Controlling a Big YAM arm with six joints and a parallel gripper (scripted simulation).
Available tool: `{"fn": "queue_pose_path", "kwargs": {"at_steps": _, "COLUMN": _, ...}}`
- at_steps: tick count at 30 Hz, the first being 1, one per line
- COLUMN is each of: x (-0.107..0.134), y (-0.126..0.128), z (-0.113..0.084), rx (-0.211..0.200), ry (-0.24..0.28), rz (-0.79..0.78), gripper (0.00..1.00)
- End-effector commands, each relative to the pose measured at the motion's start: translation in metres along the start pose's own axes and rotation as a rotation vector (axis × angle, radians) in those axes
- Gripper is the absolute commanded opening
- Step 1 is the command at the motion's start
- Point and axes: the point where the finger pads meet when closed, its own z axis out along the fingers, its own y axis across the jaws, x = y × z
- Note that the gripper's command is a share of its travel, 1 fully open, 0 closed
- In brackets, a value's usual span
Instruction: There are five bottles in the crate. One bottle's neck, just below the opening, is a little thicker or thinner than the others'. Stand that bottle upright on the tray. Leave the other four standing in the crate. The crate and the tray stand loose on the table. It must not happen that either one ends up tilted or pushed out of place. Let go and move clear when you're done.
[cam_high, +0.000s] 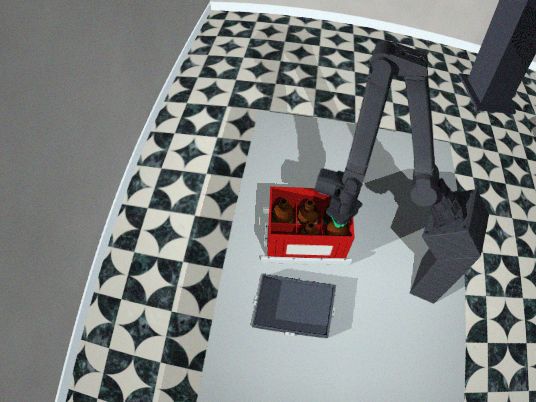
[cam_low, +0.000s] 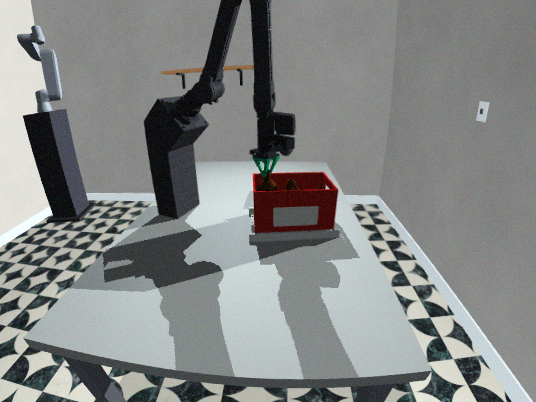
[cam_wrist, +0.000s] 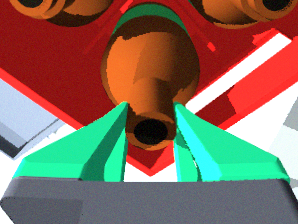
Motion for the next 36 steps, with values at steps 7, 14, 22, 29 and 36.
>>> {"fn": "queue_pose_path", "kwargs": {"at_steps": 7, "x": 0.0006, "y": 0.0025, "z": -0.0054, "rx": -0.005, "ry": -0.003, "rz": 0.004, "gripper": 0.00}}
{"fn": "queue_pose_path", "kwargs": {"at_steps": 14, "x": 0.0006, "y": 0.0025, "z": -0.0054, "rx": -0.005, "ry": -0.003, "rz": 0.004, "gripper": 0.00}}
{"fn": "queue_pose_path", "kwargs": {"at_steps": 22, "x": 0.0008, "y": 0.0025, "z": -0.0055, "rx": -0.005, "ry": -0.003, "rz": 0.004, "gripper": 0.00}}
{"fn": "queue_pose_path", "kwargs": {"at_steps": 29, "x": 0.0005, "y": 0.0035, "z": -0.0072, "rx": -0.007, "ry": -0.003, "rz": 0.003, "gripper": 0.00}}
{"fn": "queue_pose_path", "kwargs": {"at_steps": 36, "x": 0.0013, "y": 0.0035, "z": -0.0116, "rx": -0.007, "ry": -0.003, "rz": 0.003, "gripper": 0.00}}
